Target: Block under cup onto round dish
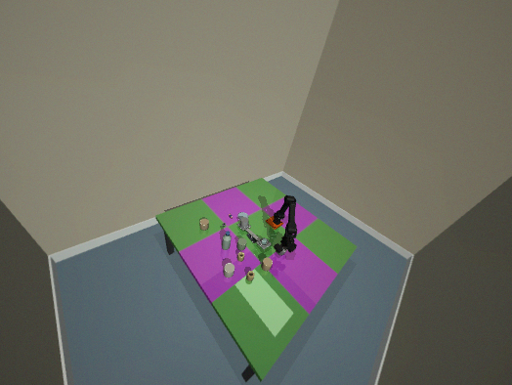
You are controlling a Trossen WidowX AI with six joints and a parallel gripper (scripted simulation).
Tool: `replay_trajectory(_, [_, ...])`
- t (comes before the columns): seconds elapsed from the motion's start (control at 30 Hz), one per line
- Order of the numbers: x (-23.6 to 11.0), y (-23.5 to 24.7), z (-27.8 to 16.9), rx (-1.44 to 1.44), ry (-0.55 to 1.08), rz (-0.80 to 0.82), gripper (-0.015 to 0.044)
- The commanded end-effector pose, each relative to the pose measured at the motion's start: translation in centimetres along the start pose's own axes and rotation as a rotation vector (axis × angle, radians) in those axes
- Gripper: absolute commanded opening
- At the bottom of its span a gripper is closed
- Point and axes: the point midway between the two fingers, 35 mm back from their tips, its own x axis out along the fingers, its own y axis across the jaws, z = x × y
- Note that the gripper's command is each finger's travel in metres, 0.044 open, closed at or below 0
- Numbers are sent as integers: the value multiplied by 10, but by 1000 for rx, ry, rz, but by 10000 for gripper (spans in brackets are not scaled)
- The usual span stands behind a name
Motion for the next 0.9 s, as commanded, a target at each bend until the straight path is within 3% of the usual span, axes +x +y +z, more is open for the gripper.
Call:
replay_trajectory(0.0, [0,0,0,0,0,0,236])
replay_trajectory(0.27, [-12,-1,1,1,0,1,440])
replay_trajectory(0.37, [-50,0,0,3,3,4,440])
replay_trajectory(0.53, [-53,0,0,3,3,4,440])
replay_trajectory(0.77, [-66,-15,5,133,-41,-65,260])
replay_trajectory(0.87, [-67,-19,2,217,-41,-62,260])
